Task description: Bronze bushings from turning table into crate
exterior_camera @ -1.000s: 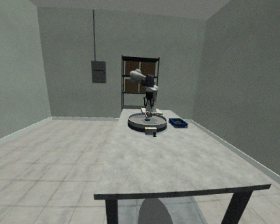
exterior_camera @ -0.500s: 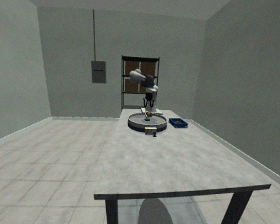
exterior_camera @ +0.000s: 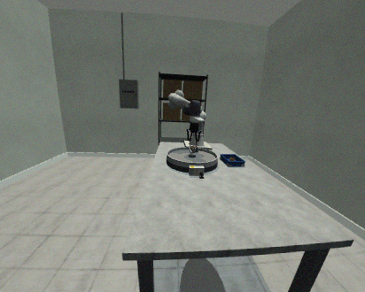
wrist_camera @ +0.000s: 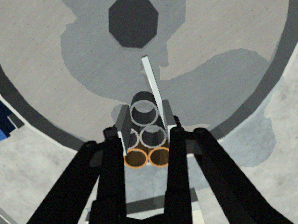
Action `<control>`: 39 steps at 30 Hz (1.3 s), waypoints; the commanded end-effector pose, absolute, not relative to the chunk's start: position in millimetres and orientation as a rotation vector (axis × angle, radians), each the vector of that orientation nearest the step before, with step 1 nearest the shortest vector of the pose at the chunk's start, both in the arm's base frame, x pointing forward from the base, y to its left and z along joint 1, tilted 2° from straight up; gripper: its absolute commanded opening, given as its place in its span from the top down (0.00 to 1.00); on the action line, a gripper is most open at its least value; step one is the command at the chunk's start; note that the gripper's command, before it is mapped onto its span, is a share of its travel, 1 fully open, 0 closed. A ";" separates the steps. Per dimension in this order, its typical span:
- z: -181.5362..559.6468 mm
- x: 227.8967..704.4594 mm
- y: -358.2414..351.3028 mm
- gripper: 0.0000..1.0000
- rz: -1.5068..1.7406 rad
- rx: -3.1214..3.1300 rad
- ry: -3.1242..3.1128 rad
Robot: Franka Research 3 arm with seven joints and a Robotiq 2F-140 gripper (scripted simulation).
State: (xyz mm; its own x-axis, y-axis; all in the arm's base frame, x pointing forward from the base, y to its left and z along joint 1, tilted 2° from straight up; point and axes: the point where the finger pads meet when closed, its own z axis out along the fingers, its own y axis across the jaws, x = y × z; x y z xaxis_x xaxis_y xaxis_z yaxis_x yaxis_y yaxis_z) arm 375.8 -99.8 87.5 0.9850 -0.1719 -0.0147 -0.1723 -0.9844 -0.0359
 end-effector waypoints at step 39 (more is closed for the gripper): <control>87.0 379.0 -95.8 0.72 0.010 -3.093 0.274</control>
State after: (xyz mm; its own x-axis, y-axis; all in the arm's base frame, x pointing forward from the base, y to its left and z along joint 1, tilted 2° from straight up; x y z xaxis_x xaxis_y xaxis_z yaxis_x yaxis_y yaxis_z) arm 377.6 -95.5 87.5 0.9855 -0.1691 -0.0128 -0.1695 -0.9849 -0.0364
